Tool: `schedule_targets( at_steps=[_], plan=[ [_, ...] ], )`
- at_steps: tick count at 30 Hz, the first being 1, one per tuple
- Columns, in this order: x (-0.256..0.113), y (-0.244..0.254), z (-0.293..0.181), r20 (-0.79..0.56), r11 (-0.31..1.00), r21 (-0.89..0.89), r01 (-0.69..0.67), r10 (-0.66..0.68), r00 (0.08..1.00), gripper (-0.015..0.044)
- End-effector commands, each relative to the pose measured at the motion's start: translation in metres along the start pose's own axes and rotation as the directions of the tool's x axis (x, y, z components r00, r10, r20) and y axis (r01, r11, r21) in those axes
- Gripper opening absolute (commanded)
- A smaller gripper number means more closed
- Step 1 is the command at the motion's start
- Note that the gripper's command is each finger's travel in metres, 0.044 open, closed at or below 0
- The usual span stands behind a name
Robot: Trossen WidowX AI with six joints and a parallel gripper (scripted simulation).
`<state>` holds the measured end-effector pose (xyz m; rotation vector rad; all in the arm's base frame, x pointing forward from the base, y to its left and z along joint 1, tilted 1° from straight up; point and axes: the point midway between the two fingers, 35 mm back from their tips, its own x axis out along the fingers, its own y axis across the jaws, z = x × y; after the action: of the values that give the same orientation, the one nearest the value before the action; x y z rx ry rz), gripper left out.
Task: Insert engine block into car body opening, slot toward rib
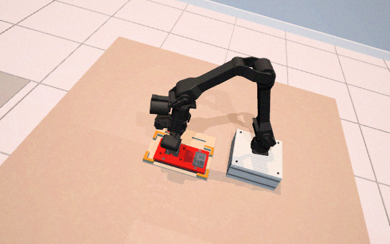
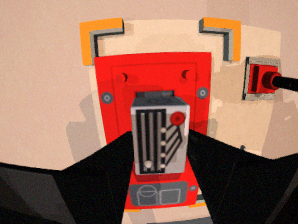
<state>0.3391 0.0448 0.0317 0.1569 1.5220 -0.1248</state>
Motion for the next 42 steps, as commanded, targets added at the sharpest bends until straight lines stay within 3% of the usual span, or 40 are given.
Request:
schedule_targets(
  at_steps=[1, 21, 42],
  plan=[
    [0.0006, -0.0004, 0.0002, 0.001, 1.0, 0.007, 0.004, -0.004, 1.0, 0.016],
    [0.0012, -0.0009, 0.0005, 0.001, 0.998, -0.066, 0.004, -0.004, 1.0, 0.016],
    [0.0012, -0.0013, 0.0003, 0.001, 1.0, 0.018, 0.004, -0.004, 1.0, 0.016]
  ],
)
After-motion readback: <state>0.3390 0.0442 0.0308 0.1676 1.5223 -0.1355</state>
